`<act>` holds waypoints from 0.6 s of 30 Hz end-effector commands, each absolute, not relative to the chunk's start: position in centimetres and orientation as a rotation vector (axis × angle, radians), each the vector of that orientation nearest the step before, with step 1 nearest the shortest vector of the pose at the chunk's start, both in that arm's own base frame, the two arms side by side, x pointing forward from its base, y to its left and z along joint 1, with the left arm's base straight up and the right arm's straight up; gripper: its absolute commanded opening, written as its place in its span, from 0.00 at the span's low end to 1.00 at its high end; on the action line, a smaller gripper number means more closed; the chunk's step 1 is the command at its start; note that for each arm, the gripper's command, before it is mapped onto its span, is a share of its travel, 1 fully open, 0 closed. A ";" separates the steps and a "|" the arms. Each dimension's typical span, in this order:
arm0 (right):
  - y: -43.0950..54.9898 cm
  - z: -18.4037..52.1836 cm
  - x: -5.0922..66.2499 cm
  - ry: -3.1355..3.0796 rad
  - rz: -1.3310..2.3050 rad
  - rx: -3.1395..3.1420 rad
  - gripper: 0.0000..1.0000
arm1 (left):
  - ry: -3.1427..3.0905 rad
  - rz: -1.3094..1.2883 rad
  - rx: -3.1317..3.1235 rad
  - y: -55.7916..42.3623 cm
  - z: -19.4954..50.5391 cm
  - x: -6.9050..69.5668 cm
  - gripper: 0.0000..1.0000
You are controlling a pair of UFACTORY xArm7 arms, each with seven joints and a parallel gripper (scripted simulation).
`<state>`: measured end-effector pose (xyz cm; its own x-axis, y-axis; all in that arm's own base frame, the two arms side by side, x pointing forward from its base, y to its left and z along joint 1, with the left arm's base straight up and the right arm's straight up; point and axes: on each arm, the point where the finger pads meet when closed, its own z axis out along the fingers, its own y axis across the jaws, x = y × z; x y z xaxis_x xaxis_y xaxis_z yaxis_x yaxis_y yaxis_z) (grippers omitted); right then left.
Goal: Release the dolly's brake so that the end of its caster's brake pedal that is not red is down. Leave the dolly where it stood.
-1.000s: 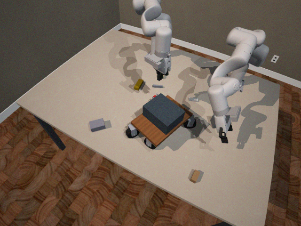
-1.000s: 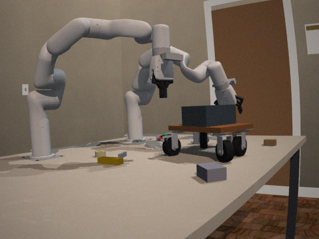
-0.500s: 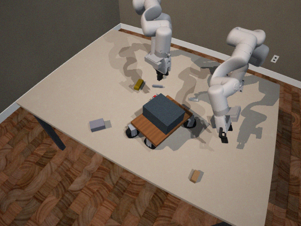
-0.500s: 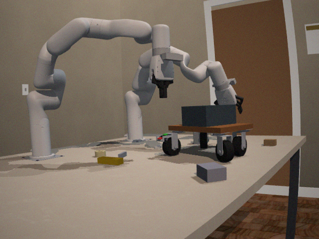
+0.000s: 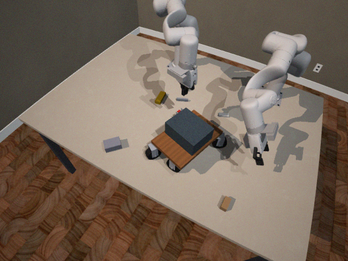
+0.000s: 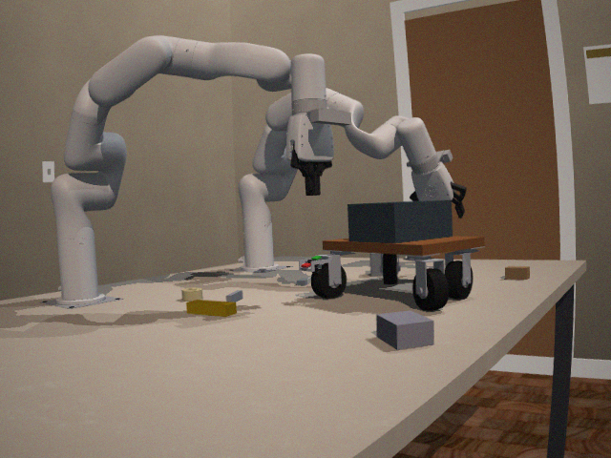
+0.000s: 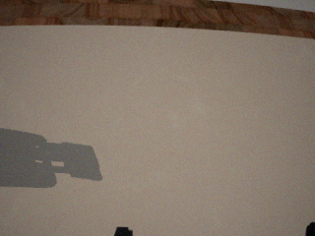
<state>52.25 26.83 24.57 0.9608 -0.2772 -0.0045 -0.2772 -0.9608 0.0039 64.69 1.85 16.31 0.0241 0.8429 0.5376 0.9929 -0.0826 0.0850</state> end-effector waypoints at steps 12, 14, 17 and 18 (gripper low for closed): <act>26.9 19.1 52.3 -0.440 0.000 3.111 0.00 | -1.884 -0.675 -1.993 1.8 16.6 64.8 1.00; 26.9 18.2 52.3 -0.440 0.000 3.111 0.00 | -1.884 -0.675 -1.993 1.8 16.6 64.8 1.00; 26.9 16.8 52.3 -0.440 0.000 3.111 0.00 | -1.884 -0.675 -1.993 1.8 16.6 64.8 1.00; 26.9 16.4 52.3 -0.440 0.000 3.111 0.00 | -1.884 -0.675 -1.993 1.8 16.6 64.8 1.00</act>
<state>52.11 26.76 18.38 0.9609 -0.2768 -0.0066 -0.2767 -0.9609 0.0052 64.69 1.85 16.31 0.0241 0.8429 0.5376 0.9929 -0.0826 0.0850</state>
